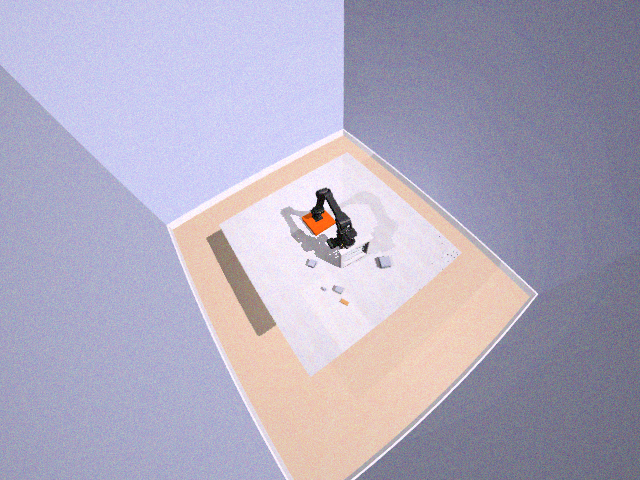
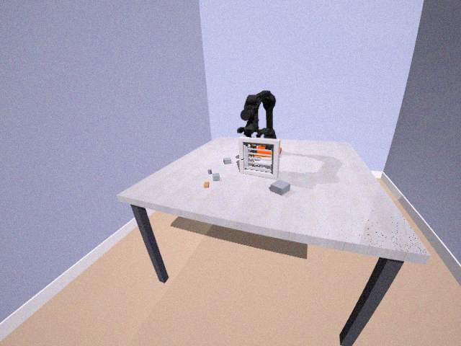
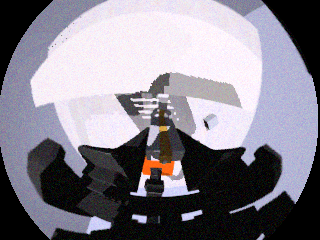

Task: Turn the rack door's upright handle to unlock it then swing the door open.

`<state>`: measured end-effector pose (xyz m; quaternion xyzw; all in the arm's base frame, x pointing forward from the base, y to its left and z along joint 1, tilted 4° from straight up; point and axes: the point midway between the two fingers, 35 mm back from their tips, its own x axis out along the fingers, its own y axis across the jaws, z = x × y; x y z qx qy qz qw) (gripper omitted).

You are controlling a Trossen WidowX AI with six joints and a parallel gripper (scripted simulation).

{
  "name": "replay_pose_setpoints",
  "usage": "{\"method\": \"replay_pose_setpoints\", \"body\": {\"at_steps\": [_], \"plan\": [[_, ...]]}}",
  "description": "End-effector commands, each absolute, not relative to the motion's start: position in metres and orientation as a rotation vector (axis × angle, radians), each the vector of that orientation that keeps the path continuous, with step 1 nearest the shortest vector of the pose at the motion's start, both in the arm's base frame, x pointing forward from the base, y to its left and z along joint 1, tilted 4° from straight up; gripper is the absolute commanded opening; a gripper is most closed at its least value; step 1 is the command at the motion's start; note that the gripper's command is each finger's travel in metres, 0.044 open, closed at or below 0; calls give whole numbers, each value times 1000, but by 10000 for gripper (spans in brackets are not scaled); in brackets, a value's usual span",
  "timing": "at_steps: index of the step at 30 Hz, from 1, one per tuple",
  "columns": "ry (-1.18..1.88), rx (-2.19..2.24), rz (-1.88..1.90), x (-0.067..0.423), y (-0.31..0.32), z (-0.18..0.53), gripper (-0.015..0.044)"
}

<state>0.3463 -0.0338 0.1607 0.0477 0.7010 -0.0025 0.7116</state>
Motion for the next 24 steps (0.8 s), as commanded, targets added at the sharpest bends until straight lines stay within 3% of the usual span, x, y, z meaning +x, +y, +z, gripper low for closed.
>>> {"method": "replay_pose_setpoints", "body": {"at_steps": [1,13,24], "plan": [[1557,108,-12,346,-34,159,94],[1557,108,-12,346,-34,159,14],[1545,360,-261,346,-34,159,12]]}}
